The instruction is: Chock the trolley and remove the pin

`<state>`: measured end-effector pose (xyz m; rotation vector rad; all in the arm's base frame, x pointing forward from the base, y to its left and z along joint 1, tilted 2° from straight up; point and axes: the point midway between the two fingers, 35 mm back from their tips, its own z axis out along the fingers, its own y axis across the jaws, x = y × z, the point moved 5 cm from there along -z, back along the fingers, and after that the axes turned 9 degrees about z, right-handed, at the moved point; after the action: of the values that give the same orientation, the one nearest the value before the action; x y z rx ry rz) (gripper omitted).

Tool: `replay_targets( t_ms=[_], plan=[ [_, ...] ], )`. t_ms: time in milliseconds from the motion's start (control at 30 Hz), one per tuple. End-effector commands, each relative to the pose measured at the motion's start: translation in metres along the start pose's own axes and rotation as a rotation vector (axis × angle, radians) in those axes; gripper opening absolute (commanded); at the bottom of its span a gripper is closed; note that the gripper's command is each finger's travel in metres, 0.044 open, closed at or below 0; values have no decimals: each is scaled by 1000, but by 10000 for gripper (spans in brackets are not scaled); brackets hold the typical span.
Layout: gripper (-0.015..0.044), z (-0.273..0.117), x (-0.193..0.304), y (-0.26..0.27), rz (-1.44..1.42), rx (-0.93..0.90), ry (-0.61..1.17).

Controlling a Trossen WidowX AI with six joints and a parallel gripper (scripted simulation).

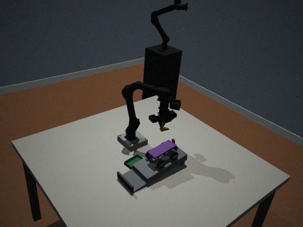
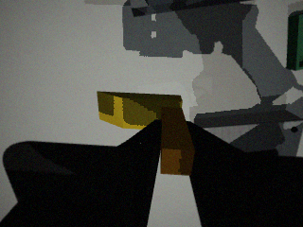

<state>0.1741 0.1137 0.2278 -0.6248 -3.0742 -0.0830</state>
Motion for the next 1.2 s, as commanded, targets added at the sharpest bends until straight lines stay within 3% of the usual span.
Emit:
replay_targets(
  t_ms=[0, 367, 1167],
  plan=[
    [0, 0, 0, 0, -150, 3, 4],
    [0, 1, -3, -3, -172, 4, 4],
    [0, 7, -49, -68, -172, 11, 0]
  ],
)
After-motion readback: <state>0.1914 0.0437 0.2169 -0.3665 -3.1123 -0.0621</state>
